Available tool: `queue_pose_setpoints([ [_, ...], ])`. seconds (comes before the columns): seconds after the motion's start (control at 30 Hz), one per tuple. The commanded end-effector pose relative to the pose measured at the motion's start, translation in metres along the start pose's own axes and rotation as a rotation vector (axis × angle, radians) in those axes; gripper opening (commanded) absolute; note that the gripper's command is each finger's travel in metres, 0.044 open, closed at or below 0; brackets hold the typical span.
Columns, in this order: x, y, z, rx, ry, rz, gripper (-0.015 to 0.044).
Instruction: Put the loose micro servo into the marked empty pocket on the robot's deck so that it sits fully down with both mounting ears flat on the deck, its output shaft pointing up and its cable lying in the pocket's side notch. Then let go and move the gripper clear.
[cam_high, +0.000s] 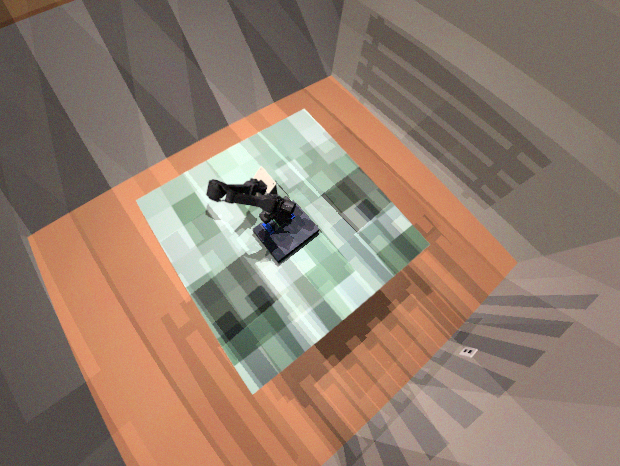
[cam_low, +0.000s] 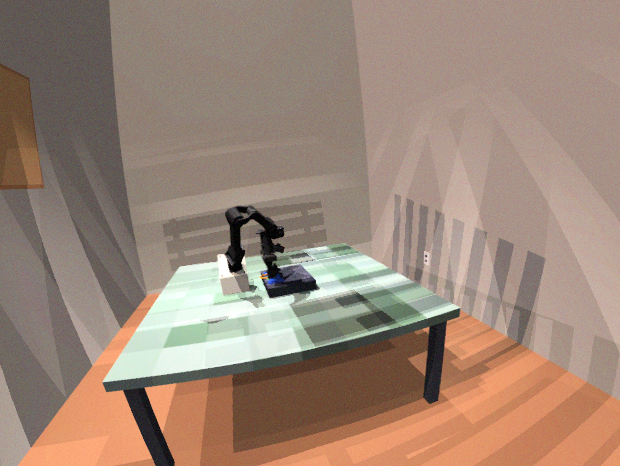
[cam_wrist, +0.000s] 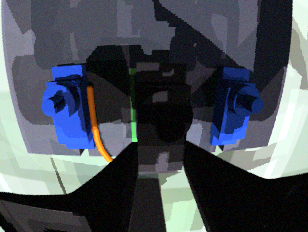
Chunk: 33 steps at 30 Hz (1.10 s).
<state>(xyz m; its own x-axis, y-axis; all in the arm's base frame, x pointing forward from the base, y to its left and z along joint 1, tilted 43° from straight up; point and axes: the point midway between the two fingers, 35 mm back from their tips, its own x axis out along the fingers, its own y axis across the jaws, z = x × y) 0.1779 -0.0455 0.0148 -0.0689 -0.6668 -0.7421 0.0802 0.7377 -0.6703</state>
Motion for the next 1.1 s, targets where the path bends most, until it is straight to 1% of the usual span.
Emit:
queue_pose_setpoints([
  [0.0, 0.003, 0.000, 0.000, -0.005, -0.005, -0.002, 0.0000],
  [1.07, 0.032, 0.000, 0.000, -0.005, -0.005, -0.004, 0.0000],
])
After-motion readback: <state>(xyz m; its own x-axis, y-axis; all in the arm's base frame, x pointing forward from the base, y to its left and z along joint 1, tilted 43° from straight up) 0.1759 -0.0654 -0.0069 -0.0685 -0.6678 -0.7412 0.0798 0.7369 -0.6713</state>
